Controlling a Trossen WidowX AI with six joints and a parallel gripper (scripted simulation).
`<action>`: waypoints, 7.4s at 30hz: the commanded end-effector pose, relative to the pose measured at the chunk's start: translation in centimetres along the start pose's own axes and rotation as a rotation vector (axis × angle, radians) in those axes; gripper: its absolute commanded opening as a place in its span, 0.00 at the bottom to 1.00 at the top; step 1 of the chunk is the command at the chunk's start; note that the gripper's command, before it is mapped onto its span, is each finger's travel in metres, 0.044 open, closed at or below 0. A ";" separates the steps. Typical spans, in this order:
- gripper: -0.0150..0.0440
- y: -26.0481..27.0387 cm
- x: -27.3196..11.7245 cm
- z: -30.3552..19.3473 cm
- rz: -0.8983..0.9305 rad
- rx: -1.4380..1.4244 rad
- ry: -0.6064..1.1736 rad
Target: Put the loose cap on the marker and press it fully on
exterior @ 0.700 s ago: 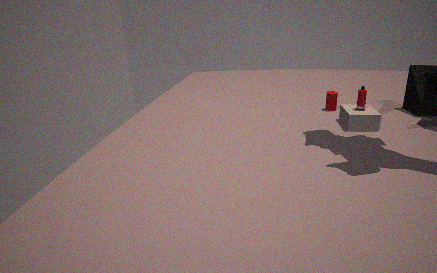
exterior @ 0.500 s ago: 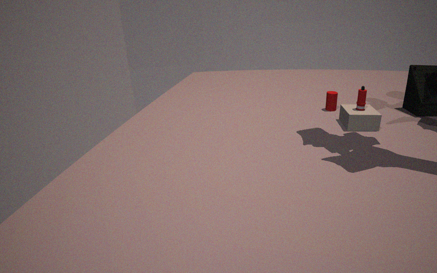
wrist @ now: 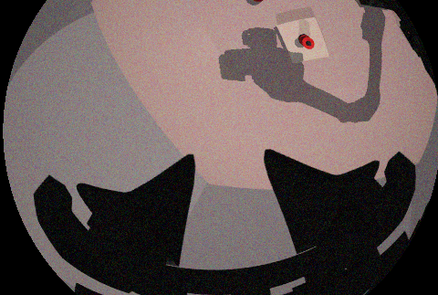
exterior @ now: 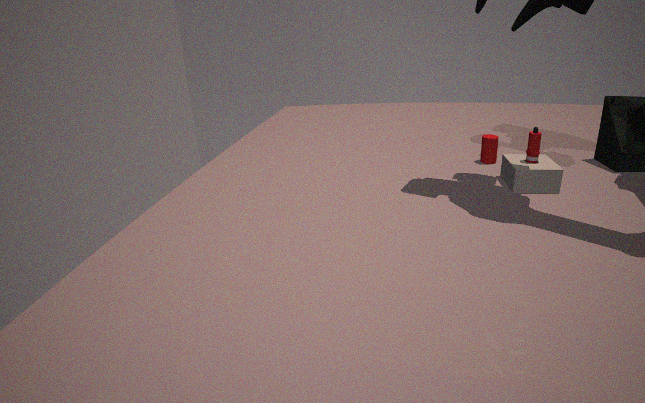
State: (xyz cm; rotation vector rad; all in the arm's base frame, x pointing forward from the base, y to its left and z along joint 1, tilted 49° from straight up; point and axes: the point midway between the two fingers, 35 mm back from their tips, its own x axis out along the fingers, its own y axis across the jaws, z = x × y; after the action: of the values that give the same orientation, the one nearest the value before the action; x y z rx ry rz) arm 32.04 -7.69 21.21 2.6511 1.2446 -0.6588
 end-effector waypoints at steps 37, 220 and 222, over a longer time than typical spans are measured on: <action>0.68 -1.3 7.0 17.0 -0.678 -1.878 0.182; 0.92 -11.4 10.3 10.4 -0.681 -1.876 0.192; 1.00 -11.4 10.3 10.4 -0.681 -1.876 0.192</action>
State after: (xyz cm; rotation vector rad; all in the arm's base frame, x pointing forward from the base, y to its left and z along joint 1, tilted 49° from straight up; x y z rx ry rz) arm 25.80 3.77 8.00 0.7274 1.4918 0.5923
